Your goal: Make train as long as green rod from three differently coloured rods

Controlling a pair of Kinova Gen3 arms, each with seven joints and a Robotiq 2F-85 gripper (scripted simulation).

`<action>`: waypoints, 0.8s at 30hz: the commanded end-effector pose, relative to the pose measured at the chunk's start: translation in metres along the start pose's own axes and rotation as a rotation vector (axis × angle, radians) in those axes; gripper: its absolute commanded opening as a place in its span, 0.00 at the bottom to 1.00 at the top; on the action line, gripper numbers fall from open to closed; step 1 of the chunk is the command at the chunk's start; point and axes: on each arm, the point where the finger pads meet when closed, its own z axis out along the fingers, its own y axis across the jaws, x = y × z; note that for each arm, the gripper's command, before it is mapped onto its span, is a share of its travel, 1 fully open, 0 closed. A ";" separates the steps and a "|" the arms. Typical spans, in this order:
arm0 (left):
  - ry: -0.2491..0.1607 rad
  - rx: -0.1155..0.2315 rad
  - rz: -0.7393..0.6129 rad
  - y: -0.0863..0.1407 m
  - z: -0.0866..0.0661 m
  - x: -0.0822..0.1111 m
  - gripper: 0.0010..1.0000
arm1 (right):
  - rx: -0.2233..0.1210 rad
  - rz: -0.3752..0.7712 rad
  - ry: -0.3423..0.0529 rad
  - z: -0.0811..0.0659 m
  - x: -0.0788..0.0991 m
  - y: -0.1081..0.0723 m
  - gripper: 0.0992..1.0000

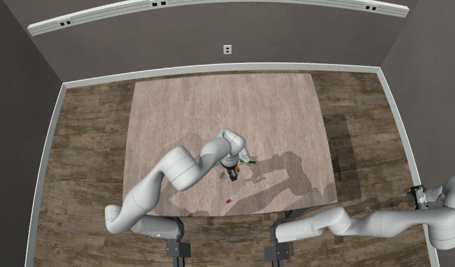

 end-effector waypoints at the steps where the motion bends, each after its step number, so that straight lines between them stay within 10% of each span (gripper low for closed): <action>1: -0.005 -0.001 -0.164 -0.008 -0.007 0.013 1.00 | -0.001 0.000 -0.001 -0.001 0.000 0.000 1.00; 24: 0.018 -0.020 -0.496 -0.019 -0.023 0.045 1.00 | -0.001 0.000 -0.001 -0.001 0.000 0.000 1.00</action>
